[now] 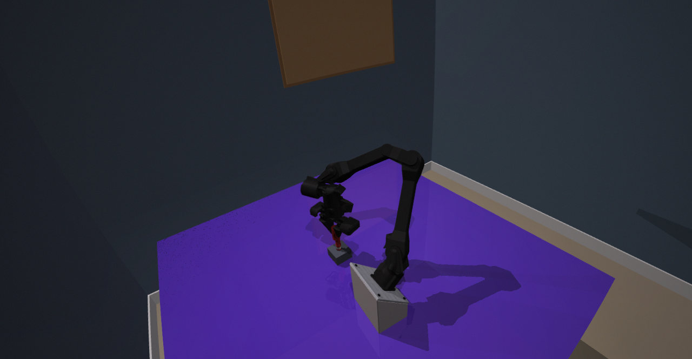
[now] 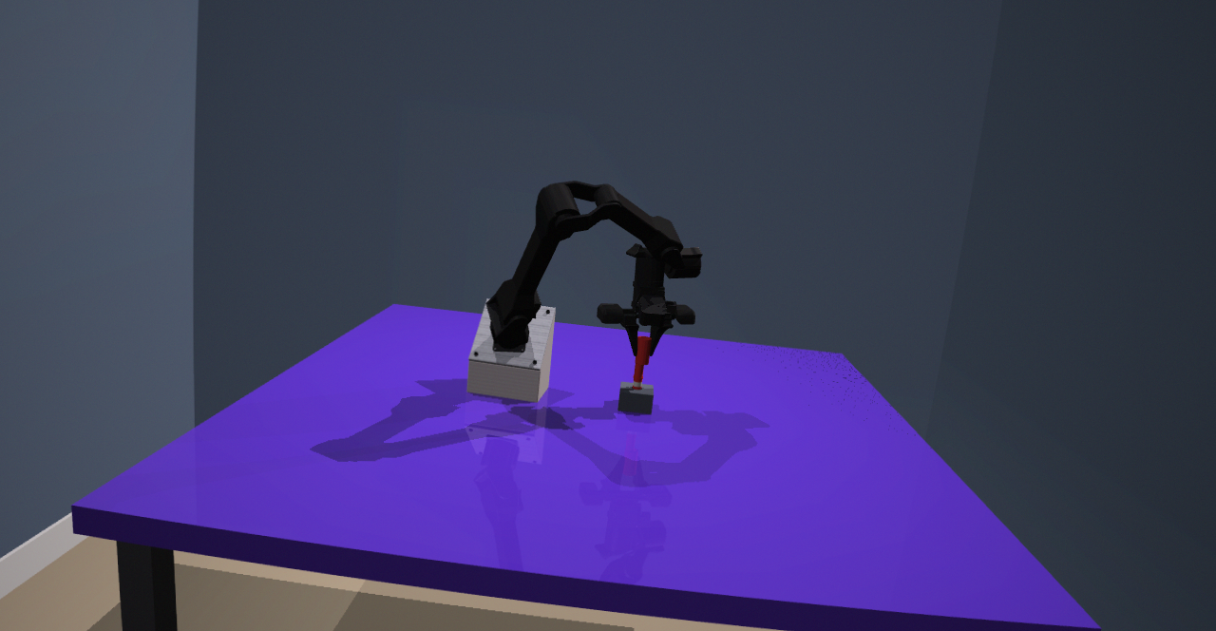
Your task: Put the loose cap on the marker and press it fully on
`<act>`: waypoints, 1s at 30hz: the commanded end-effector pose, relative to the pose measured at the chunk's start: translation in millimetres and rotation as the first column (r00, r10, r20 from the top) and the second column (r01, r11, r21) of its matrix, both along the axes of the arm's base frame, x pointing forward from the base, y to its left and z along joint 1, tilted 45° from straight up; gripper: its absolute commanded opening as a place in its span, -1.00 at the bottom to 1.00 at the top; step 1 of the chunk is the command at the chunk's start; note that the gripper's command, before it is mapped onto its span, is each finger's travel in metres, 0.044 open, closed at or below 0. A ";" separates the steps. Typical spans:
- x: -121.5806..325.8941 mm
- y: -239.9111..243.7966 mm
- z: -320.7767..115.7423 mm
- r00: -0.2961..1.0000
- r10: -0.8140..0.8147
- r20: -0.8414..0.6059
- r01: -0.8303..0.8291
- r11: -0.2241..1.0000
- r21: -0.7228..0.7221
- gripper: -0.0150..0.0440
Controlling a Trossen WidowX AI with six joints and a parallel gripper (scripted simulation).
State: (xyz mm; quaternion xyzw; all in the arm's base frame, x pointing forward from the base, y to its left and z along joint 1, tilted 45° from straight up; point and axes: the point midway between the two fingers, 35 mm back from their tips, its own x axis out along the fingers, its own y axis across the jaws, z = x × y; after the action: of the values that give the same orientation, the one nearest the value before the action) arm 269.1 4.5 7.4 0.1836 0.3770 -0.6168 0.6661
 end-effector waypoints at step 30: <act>-9.0 -44.8 -42.3 1.000 -0.019 -0.013 0.019 1.000 -0.022 -0.49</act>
State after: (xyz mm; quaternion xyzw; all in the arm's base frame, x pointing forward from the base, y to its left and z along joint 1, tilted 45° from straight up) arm 262.4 -38.1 -33.2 0.1808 0.3716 -0.6290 0.6585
